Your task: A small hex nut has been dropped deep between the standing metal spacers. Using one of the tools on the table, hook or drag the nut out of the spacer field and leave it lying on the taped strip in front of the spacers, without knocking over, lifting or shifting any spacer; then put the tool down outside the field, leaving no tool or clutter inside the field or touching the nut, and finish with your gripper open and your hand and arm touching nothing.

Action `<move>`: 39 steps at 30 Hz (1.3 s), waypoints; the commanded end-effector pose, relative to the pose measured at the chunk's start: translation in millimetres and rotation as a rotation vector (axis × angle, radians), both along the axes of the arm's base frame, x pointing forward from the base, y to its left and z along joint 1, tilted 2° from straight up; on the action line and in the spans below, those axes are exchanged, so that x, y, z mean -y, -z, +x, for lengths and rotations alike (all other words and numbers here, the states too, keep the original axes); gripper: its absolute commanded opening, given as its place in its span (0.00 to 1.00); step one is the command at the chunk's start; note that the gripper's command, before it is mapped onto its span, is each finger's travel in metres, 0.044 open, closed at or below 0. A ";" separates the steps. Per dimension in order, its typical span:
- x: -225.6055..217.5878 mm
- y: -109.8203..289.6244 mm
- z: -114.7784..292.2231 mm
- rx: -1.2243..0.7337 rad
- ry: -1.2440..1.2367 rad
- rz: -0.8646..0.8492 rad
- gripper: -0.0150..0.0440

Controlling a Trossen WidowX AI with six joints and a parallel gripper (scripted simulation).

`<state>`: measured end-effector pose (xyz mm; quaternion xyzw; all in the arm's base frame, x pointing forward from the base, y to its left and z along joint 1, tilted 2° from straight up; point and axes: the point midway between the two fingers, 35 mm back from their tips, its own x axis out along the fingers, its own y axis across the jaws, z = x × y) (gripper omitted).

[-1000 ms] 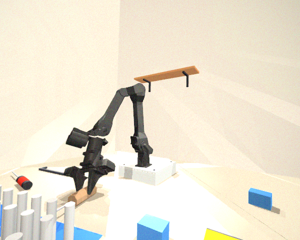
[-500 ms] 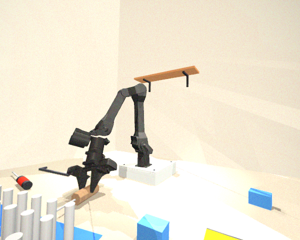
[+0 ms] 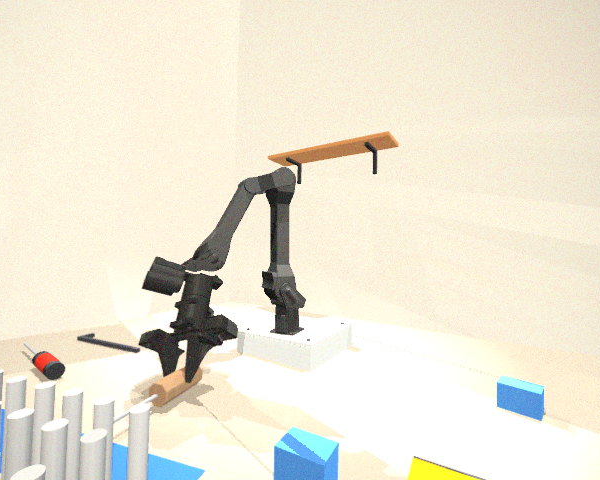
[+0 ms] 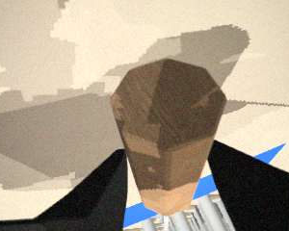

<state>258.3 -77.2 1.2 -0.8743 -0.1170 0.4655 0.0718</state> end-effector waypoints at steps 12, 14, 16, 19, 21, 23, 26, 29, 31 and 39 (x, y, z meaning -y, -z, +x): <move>0.5 0.0 -12.4 0.001 -0.002 0.003 0.25; 0.7 0.0 -13.9 0.001 -0.002 0.003 0.25; 0.8 0.1 -15.2 0.001 -0.002 0.003 0.25; 0.8 -0.7 -15.0 0.001 -0.002 0.003 0.25; 0.8 -1.7 -14.7 0.001 -0.002 0.003 0.25; 0.9 -3.1 -14.3 0.001 -0.002 0.003 0.25; 0.9 -5.4 -13.8 0.001 -0.002 0.003 0.25; 0.9 -7.7 -13.2 0.001 -0.003 0.003 0.25; 1.0 -9.3 -12.8 0.001 -0.003 0.003 0.25; 1.6 -15.9 -11.2 0.002 -0.002 0.002 0.25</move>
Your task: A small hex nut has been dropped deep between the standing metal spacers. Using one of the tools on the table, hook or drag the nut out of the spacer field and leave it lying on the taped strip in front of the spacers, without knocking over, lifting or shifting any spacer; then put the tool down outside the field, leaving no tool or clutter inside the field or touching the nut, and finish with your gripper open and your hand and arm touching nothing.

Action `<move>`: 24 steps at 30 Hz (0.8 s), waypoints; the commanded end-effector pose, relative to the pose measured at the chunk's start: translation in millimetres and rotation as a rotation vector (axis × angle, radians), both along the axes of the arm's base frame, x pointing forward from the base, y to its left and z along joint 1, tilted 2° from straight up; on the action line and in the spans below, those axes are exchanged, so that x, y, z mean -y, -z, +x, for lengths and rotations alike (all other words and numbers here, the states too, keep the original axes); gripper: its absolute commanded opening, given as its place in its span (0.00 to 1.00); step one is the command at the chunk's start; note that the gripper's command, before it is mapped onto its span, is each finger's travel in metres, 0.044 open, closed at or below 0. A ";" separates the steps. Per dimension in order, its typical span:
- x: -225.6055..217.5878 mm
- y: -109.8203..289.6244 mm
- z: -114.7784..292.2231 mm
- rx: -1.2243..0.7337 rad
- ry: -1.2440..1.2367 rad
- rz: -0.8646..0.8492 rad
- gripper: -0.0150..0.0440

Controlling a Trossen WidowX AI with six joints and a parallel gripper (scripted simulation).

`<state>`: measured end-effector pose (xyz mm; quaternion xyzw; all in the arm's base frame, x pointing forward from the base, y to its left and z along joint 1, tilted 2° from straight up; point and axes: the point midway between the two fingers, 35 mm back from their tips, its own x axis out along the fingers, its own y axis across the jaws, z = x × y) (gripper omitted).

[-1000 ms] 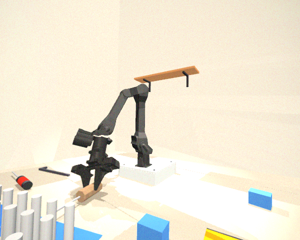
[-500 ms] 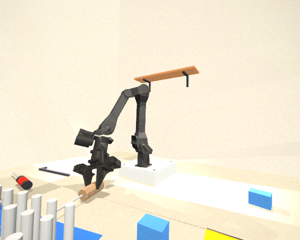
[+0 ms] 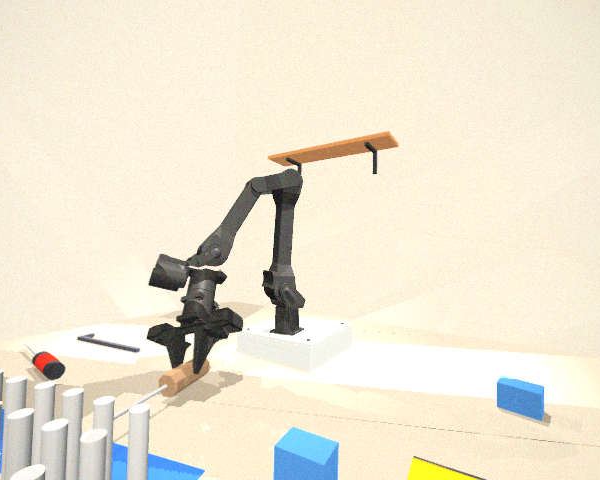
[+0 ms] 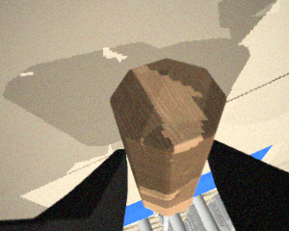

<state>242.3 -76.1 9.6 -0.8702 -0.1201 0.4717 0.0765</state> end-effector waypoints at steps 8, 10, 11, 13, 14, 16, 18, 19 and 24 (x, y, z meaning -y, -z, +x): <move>3.0 -13.4 5.9 0.018 0.002 -0.008 0.25; 3.1 -13.5 5.2 0.017 0.002 -0.008 0.25; 3.3 -13.8 3.8 0.017 0.002 -0.008 0.25; 3.8 -14.8 -1.2 0.016 0.002 -0.009 0.25; 4.1 -15.5 -4.6 0.016 0.002 -0.009 0.25; 4.6 -17.0 -12.5 0.015 0.001 -0.009 0.25; 5.0 -18.0 -21.4 0.014 0.001 -0.009 0.25; 5.1 -18.2 -25.5 0.014 0.001 -0.009 0.25; 4.6 -19.9 -37.3 0.014 0.000 -0.009 0.25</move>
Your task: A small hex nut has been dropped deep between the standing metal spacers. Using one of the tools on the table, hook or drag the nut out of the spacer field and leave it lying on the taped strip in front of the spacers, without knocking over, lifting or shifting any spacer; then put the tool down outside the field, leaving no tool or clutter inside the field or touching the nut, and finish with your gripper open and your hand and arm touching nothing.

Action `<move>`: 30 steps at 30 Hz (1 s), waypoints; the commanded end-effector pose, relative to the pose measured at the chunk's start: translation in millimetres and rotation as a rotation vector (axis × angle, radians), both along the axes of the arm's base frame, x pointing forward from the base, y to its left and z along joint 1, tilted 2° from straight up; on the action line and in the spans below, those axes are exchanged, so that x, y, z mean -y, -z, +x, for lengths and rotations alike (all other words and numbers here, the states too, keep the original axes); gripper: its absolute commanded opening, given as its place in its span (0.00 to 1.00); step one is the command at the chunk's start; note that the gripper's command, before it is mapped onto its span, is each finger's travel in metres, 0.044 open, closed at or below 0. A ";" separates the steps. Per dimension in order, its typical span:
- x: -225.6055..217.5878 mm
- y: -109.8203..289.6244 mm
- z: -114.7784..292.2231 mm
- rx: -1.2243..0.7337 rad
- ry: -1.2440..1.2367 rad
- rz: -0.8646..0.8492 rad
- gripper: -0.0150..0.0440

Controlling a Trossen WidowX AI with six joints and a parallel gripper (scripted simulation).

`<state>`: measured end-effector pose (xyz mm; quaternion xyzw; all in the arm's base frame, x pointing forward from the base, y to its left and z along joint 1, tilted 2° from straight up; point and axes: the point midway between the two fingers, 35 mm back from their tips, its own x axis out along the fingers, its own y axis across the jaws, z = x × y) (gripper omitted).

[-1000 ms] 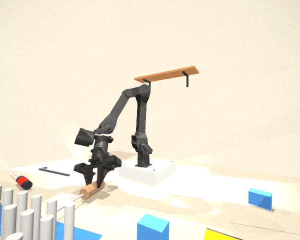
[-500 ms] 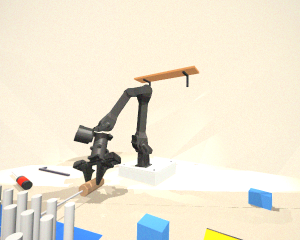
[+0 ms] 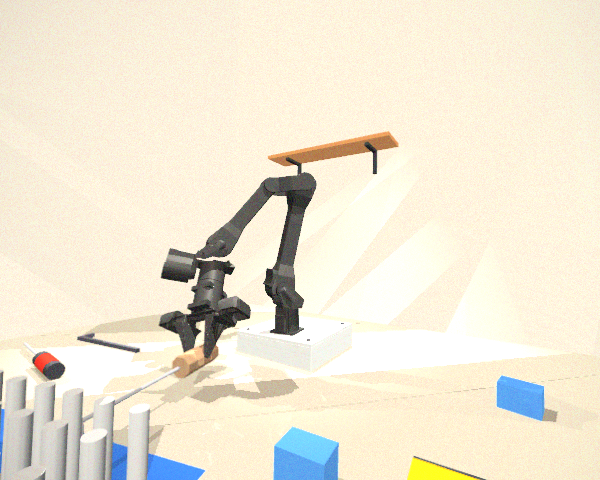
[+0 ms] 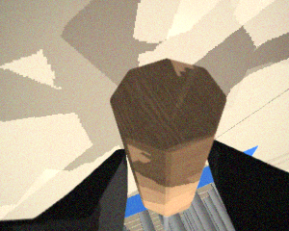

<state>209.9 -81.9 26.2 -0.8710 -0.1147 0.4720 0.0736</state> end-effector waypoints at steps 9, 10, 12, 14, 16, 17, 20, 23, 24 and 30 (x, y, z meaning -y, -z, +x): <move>4.3 -37.7 3.0 0.015 -0.007 0.001 0.25; 4.7 -42.6 3.8 0.015 -0.007 0.000 0.25; 5.2 -52.6 4.9 0.015 -0.007 0.000 0.25; 5.4 -63.1 5.7 0.015 -0.007 0.000 0.25; 5.2 -73.6 6.1 0.015 -0.006 0.000 0.25; 5.0 -79.0 6.1 0.015 -0.006 0.000 0.25; 3.7 -95.0 5.6 0.015 -0.006 0.000 0.25; 1.5 -111.1 4.1 0.016 -0.005 0.000 0.25; 0.5 -116.4 3.3 0.016 -0.005 0.000 0.25; -1.0 -116.3 1.6 0.003 -0.012 0.000 0.25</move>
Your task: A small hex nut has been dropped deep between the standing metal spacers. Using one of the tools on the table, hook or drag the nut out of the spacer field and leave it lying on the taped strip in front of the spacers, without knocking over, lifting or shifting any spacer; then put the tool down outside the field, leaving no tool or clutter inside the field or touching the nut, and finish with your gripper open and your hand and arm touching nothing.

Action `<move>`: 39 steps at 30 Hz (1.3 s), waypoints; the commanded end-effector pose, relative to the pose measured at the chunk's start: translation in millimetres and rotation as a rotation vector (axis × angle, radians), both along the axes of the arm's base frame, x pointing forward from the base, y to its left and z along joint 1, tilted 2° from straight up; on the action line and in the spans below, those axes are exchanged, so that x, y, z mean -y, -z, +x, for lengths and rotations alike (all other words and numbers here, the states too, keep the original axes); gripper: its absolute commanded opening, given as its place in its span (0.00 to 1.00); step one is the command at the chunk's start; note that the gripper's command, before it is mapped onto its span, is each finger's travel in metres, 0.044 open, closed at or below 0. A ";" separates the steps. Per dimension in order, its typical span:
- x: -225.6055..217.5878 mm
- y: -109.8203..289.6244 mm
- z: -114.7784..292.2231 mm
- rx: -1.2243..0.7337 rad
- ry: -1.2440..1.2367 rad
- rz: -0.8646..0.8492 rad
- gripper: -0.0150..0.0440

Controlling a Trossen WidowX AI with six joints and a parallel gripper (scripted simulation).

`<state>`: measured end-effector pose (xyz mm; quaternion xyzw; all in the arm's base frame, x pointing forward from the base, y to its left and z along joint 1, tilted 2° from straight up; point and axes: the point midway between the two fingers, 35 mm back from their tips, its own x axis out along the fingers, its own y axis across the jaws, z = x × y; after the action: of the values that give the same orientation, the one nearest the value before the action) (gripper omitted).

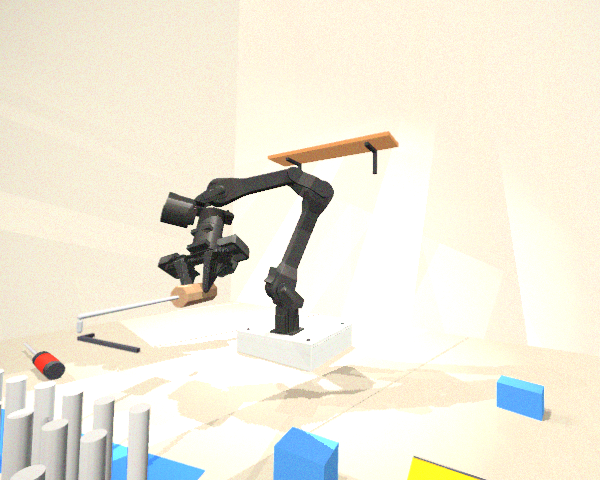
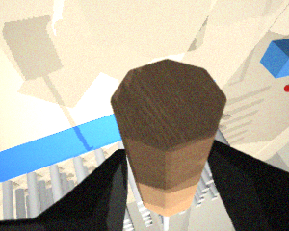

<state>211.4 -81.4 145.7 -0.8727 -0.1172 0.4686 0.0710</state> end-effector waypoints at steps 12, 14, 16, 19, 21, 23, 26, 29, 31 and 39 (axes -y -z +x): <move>-9.3 -6.4 20.2 0.084 -0.255 -0.179 0.25; -12.1 -6.7 22.8 0.099 -0.313 -0.214 0.25; -15.1 -7.1 25.3 0.115 -0.370 -0.249 0.25; -19.8 -7.6 29.1 0.138 -0.456 -0.301 0.25; -23.1 -7.8 31.6 0.154 -0.512 -0.334 0.25; -26.6 -8.1 34.0 0.171 -0.569 -0.368 0.25; -31.8 -8.5 37.6 0.196 -0.653 -0.418 0.25; -37.4 -8.8 40.9 0.220 -0.737 -0.466 0.25; -41.4 -8.6 42.7 0.236 -0.795 -0.496 0.25; -56.7 -10.5 49.9 0.305 -1.023 -0.625 0.25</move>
<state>255.7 -29.5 151.0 -0.7640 -0.3714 0.3489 -0.3958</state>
